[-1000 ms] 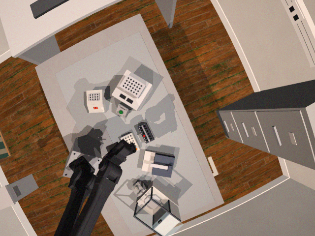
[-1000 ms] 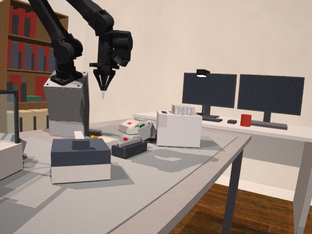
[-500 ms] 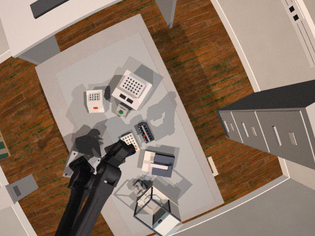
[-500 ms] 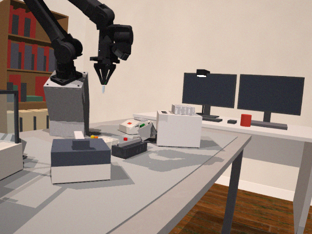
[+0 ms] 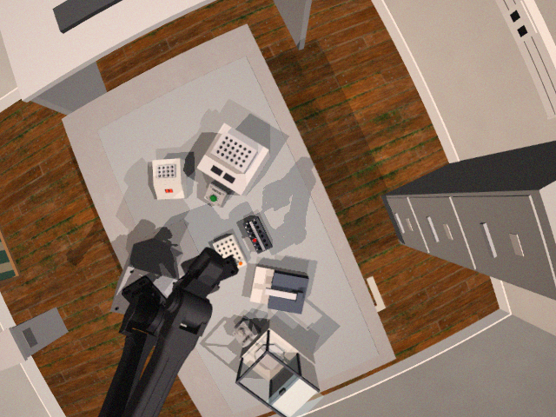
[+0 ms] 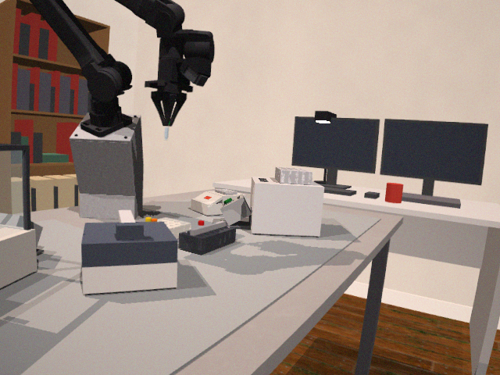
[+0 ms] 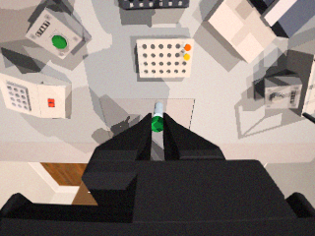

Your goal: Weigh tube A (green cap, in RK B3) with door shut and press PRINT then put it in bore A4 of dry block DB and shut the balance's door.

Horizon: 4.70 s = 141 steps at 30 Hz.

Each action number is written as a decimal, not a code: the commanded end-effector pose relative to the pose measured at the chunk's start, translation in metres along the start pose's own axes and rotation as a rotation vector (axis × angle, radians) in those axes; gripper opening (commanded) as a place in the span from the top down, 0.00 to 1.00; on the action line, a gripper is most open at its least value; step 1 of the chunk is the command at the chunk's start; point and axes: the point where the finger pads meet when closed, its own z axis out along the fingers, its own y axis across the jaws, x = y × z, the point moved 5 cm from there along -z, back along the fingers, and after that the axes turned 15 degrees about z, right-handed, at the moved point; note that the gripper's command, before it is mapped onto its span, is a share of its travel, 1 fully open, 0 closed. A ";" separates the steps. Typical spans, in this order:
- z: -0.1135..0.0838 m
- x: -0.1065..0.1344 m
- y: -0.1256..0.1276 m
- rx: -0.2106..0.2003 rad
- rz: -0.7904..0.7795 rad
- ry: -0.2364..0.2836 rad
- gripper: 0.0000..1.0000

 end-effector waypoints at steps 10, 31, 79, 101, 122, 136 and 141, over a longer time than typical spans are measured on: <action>-0.012 -0.009 0.004 -0.014 0.023 -0.021 0.91; -0.012 -0.009 0.004 -0.014 0.023 -0.021 0.91; -0.018 -0.079 -0.290 0.021 0.701 -0.053 0.91; -0.018 -0.105 -0.437 0.015 1.134 -0.031 0.91; -0.025 -0.112 -0.442 0.014 1.137 -0.049 0.91; -0.025 -0.111 -0.439 0.015 1.138 -0.047 0.91; -0.025 -0.111 -0.439 0.015 1.137 -0.047 0.91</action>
